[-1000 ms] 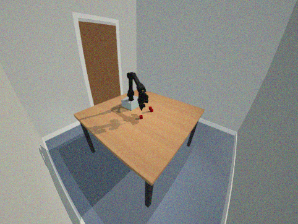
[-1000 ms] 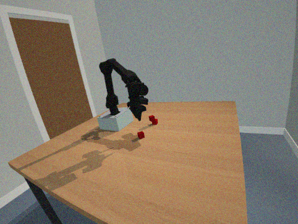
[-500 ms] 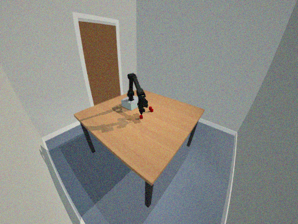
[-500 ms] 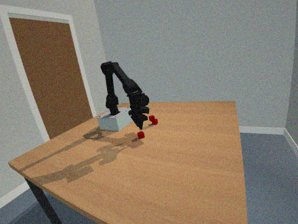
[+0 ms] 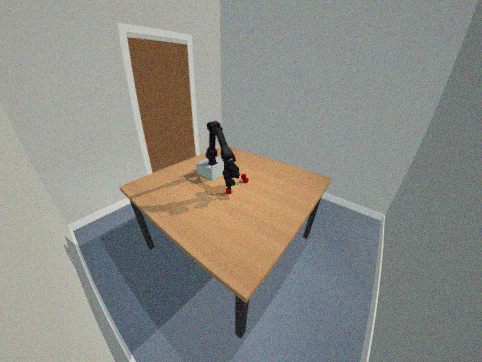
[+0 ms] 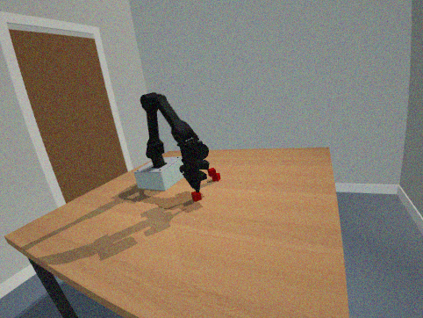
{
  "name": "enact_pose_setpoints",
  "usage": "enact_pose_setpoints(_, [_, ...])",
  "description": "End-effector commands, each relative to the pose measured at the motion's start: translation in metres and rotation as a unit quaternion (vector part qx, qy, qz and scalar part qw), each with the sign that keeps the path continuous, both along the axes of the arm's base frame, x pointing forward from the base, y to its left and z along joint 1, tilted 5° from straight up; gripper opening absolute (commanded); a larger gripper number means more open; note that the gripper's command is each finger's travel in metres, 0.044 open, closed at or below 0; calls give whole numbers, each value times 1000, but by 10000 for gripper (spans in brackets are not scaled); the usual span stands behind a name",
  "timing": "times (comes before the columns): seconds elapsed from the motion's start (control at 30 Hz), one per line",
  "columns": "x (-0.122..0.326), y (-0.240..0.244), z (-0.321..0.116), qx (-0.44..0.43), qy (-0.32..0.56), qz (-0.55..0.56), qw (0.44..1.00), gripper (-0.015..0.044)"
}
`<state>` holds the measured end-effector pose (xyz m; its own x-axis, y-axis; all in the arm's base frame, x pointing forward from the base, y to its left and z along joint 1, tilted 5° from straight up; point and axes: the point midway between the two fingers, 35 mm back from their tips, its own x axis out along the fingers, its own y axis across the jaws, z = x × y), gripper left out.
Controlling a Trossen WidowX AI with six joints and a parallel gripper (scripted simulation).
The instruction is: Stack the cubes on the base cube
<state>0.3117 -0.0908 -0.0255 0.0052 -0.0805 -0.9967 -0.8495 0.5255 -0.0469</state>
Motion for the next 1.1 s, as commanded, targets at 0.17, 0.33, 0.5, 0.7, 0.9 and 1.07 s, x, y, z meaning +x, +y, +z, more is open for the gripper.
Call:
enact_pose_setpoints(0.17, [-3, -1, -19, 0, 7, 2, 1000, 265])
enact_pose_setpoints(0.33, [-4, -1, -27, 0, 7, 2, 1000, 265])
enact_pose_setpoints(0.5, [-4, -2, -29, 0, 7, 2, 1000, 212])
enact_pose_setpoints(0.7, [-4, -2, -29, 0, 7, 2, 1000, 105])
enact_pose_setpoints(0.9, [-2, -1, -19, 0, 7, 2, 1000, 105])
enact_pose_setpoints(1.07, [1, -1, -4, 0, 7, 2, 1000, 105])
